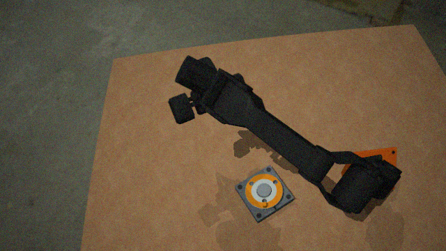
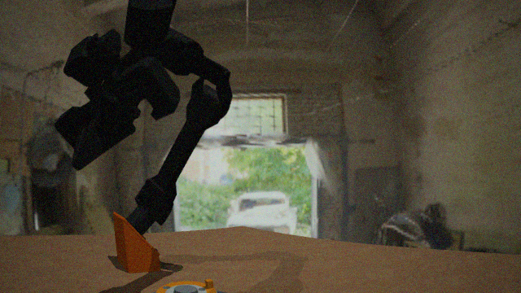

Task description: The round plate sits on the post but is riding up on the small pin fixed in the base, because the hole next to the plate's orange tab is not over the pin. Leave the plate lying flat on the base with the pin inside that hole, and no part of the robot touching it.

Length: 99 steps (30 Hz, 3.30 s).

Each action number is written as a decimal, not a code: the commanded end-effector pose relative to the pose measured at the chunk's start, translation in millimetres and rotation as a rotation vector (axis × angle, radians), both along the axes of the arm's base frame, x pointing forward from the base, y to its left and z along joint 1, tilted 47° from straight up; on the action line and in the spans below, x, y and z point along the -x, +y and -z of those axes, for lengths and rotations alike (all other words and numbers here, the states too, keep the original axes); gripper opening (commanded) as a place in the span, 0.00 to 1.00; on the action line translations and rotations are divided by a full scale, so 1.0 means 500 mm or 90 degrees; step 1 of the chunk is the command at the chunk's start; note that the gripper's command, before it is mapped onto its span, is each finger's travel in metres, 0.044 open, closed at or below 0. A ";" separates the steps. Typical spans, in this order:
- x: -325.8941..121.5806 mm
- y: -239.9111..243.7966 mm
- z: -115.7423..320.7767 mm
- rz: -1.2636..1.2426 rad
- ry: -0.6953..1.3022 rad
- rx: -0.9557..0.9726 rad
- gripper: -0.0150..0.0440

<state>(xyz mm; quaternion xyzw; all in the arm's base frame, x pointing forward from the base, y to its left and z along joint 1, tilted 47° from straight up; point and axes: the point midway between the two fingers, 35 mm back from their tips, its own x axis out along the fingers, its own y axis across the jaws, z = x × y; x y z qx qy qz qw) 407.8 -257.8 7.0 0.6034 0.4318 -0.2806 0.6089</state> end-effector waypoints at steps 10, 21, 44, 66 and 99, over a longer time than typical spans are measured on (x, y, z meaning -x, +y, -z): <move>0.101 0.341 -0.059 -0.536 -0.073 -0.049 0.25; 0.194 0.512 -0.111 -0.826 -0.198 -0.103 0.25; 0.181 0.580 -0.044 -0.826 -0.199 -0.104 0.25; 0.222 0.588 -0.048 -0.826 -0.199 -0.104 0.25; 0.241 0.588 -0.050 -0.826 -0.198 -0.104 0.25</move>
